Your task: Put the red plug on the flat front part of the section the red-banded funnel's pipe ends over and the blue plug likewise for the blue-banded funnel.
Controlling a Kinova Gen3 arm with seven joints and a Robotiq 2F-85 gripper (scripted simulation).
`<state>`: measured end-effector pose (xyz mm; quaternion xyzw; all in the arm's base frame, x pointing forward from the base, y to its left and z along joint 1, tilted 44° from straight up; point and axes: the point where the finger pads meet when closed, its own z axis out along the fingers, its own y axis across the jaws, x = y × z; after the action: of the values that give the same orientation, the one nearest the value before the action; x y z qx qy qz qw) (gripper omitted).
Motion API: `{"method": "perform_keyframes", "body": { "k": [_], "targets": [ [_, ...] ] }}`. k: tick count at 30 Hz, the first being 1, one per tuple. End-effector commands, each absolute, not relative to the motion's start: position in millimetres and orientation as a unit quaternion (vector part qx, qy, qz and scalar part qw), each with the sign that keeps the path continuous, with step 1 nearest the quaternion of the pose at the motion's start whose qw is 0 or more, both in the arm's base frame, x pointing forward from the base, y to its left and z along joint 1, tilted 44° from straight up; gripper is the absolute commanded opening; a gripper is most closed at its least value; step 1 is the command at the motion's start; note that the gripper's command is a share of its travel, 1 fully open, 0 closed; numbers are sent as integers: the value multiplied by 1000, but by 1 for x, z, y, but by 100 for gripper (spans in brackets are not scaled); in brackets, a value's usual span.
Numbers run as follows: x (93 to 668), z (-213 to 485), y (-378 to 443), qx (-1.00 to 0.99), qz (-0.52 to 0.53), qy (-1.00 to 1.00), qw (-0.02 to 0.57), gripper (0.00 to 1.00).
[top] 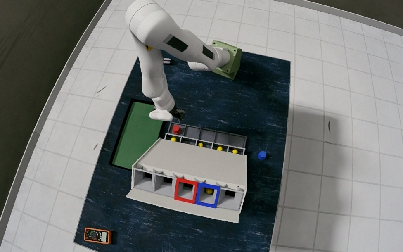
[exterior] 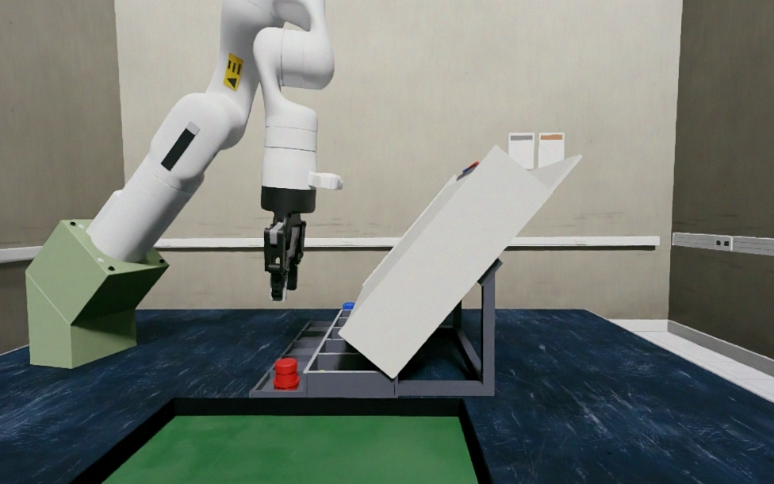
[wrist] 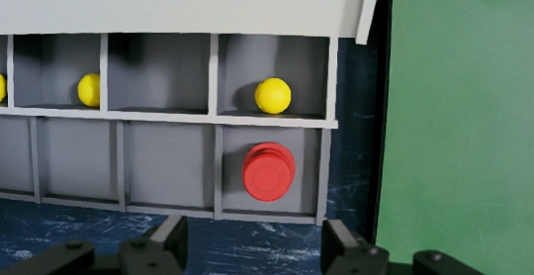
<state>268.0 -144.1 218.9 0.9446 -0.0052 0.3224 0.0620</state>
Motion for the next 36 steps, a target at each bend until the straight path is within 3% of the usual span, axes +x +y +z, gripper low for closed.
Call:
{"method": "perform_keyframes", "body": {
  "k": [1, 7, 8, 36],
  "targets": [
    [268, 218, -144, 927, 362, -15, 98, 65],
    [268, 218, -144, 927, 362, -15, 98, 65],
    [268, 219, -144, 944, 323, -5, 62, 70],
    [268, 219, -144, 944, 323, -5, 62, 70]
  ]
}}
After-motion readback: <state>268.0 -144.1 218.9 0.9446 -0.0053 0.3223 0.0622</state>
